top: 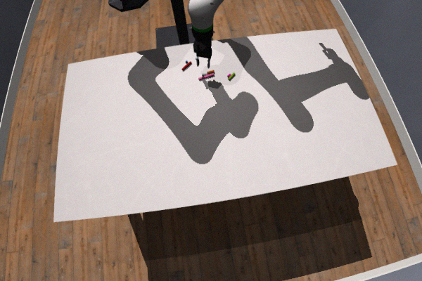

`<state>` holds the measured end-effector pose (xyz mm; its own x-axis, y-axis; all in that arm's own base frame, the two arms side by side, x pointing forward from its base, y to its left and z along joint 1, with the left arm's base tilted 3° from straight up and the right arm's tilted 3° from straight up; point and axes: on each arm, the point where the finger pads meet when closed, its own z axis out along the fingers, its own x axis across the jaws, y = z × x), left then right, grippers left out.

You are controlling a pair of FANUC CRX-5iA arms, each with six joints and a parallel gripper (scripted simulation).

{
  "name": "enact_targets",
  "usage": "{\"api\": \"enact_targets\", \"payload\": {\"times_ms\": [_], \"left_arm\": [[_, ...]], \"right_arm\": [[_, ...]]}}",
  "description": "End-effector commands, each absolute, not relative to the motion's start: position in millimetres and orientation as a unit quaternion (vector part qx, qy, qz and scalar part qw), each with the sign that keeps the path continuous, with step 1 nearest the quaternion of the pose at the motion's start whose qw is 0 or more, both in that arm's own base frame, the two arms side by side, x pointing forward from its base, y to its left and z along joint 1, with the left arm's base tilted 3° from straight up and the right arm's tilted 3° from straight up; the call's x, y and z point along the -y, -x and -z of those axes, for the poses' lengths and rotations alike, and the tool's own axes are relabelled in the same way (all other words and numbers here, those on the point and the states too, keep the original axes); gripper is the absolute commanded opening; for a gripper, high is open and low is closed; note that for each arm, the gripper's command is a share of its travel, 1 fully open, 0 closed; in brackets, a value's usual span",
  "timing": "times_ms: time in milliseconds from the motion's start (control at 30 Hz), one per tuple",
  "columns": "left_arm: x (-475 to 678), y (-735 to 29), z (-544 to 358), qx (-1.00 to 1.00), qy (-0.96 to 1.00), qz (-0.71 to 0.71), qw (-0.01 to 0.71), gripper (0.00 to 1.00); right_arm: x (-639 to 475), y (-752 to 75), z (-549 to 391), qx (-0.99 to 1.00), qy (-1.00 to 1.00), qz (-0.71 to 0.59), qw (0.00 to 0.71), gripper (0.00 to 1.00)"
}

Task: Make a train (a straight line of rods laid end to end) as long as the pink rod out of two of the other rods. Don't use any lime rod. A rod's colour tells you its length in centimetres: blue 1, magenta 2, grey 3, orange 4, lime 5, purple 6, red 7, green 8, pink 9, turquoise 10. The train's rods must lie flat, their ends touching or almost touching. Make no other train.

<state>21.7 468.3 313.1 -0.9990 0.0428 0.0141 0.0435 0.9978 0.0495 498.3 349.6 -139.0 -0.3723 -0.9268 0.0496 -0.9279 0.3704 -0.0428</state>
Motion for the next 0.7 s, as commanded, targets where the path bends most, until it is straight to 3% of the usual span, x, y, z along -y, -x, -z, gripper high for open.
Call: {"api": "enact_targets", "payload": {"times_ms": [0, 667], "left_arm": [[-468.5, -21.9, -313.9, 0.999, 0.022, 0.026, 0.006, 1.00], [-468.5, -21.9, -313.9, 0.999, 0.022, 0.026, 0.006, 1.00]], "right_arm": [[-358.0, -502.7, 138.5, 0.778, -0.627, -0.024, 0.014, 1.00], [-368.8, -506.2, 139.2, 0.707, -0.706, -0.022, 0.017, 1.00]]}}
